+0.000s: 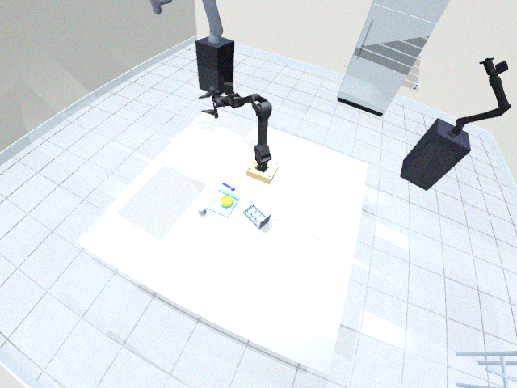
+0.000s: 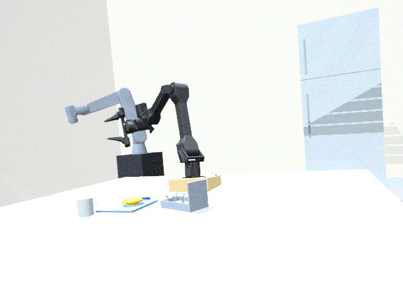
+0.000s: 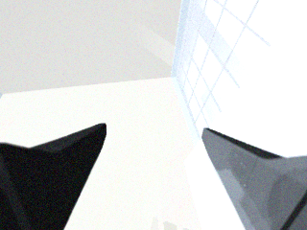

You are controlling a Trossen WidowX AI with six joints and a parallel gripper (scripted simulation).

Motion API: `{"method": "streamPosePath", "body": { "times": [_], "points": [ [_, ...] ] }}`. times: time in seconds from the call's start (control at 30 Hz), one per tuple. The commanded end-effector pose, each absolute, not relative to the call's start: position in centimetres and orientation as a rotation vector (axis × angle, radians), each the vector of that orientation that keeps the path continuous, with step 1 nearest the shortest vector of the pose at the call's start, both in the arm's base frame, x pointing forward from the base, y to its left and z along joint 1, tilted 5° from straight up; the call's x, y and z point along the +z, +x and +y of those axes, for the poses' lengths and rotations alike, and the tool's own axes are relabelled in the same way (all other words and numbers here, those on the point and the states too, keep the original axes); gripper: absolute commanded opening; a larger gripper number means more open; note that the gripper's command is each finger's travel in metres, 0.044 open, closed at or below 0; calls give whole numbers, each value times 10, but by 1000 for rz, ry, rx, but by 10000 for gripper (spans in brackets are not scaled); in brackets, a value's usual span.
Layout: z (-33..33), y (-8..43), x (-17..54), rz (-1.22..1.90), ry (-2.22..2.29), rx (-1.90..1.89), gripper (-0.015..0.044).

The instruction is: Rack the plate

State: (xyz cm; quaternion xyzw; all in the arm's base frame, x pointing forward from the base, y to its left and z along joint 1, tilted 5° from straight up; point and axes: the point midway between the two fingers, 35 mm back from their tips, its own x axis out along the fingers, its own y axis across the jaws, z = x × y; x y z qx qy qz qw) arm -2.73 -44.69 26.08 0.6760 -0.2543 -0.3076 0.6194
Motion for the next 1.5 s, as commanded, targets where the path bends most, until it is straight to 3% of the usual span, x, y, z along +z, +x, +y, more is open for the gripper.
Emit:
{"method": "streamPosePath", "body": {
  "times": [0.0, 0.87, 1.47],
  "points": [
    [-450, -6, 254, -539, 1548, -712, 400],
    [-418, 155, 199, -100, 1488, -697, 400],
    [-362, 245, 154, 271, 1332, -670, 400]
  ]
}}
